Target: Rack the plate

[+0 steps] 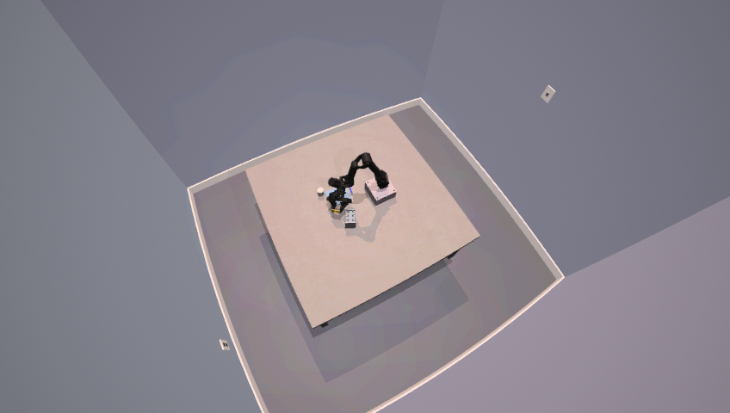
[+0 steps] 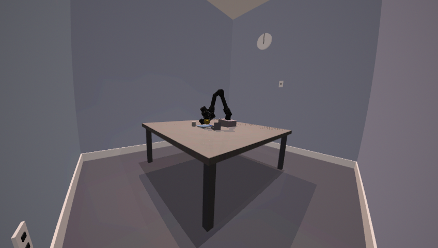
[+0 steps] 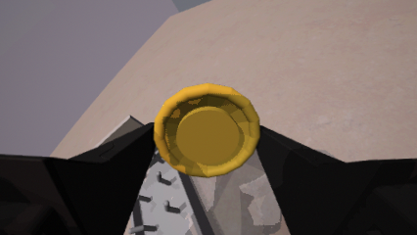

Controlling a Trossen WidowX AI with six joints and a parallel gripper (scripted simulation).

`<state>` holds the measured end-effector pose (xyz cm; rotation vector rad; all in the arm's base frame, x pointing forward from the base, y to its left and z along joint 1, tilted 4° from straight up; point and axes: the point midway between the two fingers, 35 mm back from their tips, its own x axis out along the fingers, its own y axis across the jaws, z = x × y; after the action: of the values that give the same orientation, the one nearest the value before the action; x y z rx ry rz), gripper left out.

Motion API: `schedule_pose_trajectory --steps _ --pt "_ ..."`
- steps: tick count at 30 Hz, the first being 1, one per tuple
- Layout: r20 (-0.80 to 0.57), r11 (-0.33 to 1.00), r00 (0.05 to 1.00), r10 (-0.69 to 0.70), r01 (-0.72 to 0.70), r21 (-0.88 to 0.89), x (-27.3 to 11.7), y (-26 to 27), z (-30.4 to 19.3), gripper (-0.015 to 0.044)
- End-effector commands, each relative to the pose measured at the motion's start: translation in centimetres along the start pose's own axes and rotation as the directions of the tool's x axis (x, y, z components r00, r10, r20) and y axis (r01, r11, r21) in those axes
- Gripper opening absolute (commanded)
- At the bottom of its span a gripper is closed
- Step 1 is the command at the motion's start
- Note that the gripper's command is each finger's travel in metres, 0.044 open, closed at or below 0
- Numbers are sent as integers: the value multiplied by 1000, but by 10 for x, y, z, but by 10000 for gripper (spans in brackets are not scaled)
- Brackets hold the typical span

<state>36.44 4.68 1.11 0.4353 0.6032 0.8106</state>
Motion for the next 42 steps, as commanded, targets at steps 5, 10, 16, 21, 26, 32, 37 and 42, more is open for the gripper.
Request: schedule_pose_trajectory --steps 5,10,16,21,26,32,37,42 --pt "60 987 994 92 -83 -139 -9 9 -11 0" --pt "91 964 985 149 -124 -237 -16 17 -18 0" --pt "117 921 969 218 -165 -353 -26 28 -28 0" --pt "128 874 953 274 -191 -447 -35 39 -37 0" --pt "130 816 935 329 -211 -539 -45 51 -46 0" --pt "126 769 923 365 -222 -599 -52 60 -53 0" --pt "126 769 923 365 -222 -599 -52 60 -53 0" --pt "125 766 925 359 -216 -605 -49 58 -52 0"
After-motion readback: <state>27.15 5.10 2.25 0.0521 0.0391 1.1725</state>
